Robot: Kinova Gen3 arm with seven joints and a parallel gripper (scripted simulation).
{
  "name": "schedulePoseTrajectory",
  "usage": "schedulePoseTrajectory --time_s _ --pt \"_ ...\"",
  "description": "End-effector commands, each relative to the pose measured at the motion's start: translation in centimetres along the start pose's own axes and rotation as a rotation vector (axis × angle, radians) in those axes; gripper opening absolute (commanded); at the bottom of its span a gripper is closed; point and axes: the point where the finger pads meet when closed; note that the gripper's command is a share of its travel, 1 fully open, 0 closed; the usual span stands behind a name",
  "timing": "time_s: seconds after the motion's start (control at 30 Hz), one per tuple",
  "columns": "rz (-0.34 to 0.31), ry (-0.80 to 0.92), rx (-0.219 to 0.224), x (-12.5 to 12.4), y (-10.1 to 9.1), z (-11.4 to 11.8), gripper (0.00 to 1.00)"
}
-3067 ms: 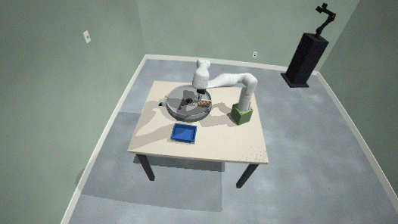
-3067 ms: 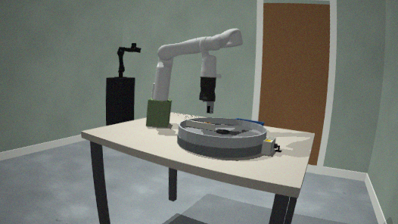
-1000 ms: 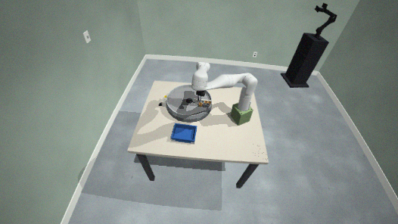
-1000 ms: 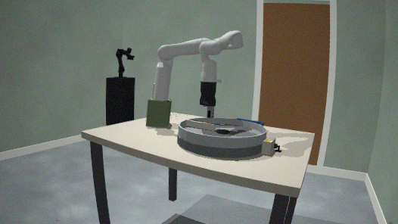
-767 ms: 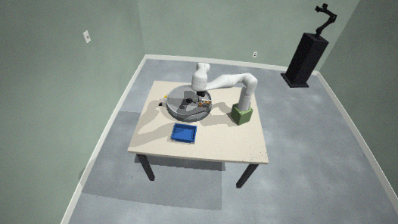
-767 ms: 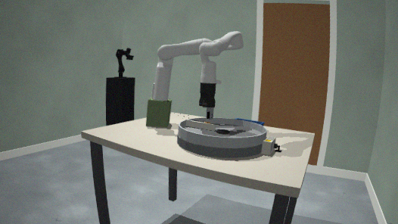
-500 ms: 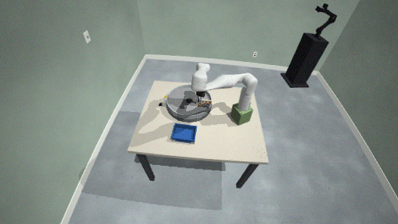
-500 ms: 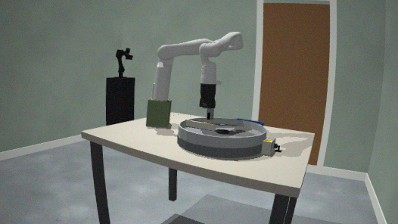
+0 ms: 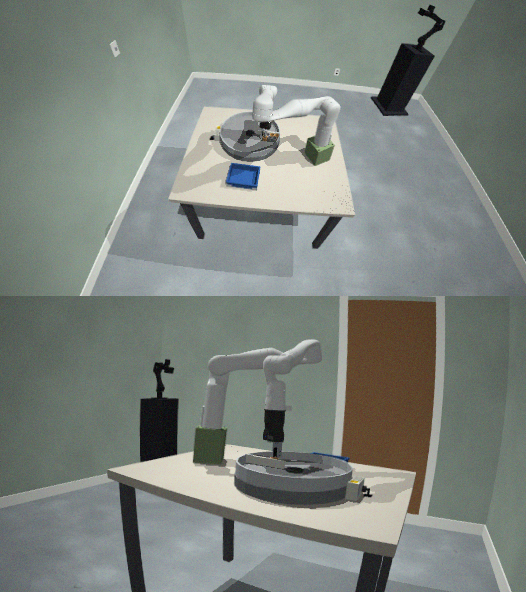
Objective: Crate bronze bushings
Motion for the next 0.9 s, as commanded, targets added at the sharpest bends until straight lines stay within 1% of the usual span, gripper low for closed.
schedulePoseTrajectory --time_s 0.0,0.1,0.5,0.67,0.87 --pt "0.0 0.0 0.001 0.0 0.2 0.0 0.4" --pt "0.0 0.0 0.001 0.0 0.6 0.0 0.4" --pt "0.0 0.0 0.001 0.0 0.6 0.0 0.4" --pt "0.0 0.0 0.001 0.0 1.3 0.0 0.4" --pt "0.0 0.0 0.001 0.0 1.3 0.0 0.4"
Point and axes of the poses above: the point where the finger pads meet when closed, its own y axis out along the fingers, its own z axis across the jaws, x = y × z
